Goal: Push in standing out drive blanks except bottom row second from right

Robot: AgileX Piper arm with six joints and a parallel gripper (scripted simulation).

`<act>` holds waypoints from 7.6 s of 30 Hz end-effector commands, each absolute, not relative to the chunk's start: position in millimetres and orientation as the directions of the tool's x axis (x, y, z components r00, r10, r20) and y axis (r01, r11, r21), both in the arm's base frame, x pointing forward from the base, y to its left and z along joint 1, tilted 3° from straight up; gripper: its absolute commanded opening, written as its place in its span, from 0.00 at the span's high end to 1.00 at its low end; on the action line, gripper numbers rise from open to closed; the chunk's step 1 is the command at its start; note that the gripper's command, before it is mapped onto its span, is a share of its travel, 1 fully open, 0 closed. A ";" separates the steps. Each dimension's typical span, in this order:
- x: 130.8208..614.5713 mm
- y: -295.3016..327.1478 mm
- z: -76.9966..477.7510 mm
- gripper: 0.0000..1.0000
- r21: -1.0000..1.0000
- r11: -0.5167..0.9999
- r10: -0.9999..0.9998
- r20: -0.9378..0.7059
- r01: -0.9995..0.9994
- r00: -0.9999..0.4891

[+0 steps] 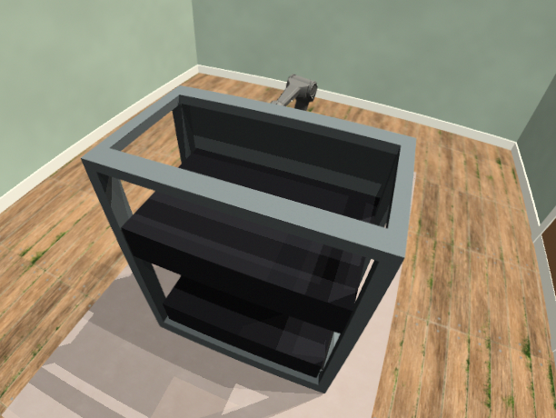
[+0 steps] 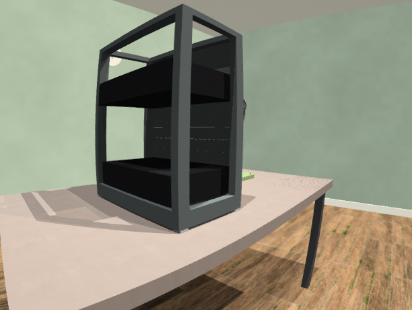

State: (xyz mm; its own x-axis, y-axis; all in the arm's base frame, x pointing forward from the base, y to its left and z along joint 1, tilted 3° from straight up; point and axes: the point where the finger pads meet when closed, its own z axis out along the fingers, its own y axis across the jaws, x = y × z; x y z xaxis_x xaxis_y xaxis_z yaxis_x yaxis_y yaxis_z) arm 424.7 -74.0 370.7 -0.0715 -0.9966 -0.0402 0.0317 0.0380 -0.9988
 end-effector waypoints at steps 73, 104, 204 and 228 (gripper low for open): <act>445.0 -75.7 368.6 1.00 -0.999 0.038 -0.997 -0.041 0.031 -0.071; 451.0 -76.2 367.7 1.00 -0.999 0.038 -0.997 -0.041 0.031 -0.071; 405.2 -73.6 398.4 1.00 -0.999 0.038 -0.997 -0.041 0.031 -0.071; 415.1 -74.5 399.2 1.00 -0.999 0.038 -0.997 -0.041 0.030 -0.071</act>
State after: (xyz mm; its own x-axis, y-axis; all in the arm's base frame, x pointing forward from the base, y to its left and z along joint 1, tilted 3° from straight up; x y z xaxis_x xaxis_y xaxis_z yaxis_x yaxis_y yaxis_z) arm 414.2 -74.4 399.0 -0.0714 -0.9966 -0.0401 0.0303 0.0380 -0.9988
